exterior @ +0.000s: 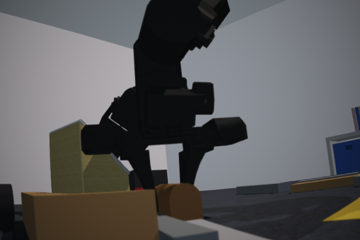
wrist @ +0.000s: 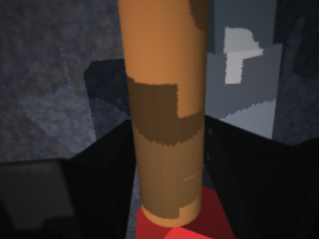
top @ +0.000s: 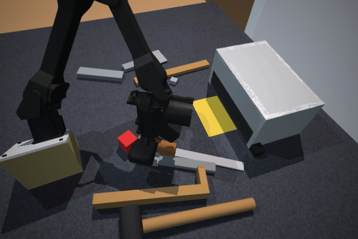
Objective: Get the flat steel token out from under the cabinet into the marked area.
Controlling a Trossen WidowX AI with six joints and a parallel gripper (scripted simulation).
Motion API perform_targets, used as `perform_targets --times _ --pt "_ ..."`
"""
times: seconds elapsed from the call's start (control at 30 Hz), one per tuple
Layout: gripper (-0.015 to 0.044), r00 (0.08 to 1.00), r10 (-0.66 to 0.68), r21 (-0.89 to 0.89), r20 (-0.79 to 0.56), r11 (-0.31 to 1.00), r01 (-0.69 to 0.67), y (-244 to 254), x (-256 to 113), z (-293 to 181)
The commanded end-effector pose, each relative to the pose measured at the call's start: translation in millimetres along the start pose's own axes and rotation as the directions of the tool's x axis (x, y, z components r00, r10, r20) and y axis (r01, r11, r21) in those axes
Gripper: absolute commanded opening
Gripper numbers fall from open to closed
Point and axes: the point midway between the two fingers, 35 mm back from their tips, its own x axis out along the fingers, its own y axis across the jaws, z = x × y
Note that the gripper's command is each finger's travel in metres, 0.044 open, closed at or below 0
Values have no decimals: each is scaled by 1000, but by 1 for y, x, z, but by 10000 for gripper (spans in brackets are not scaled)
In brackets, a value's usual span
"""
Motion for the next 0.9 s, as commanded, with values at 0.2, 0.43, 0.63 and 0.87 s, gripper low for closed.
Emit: perform_targets --times 0.2,0.43,0.63,0.87 --pt "0 1000 -8 11 4 1000 8 -13 -1 5" --pt "0 1000 -9 11 4 1000 9 -20 -2 5" --pt "0 1000 -9 11 5 1000 9 -27 -2 6" --pt "0 1000 -9 10 5 1000 9 -32 -2 7"
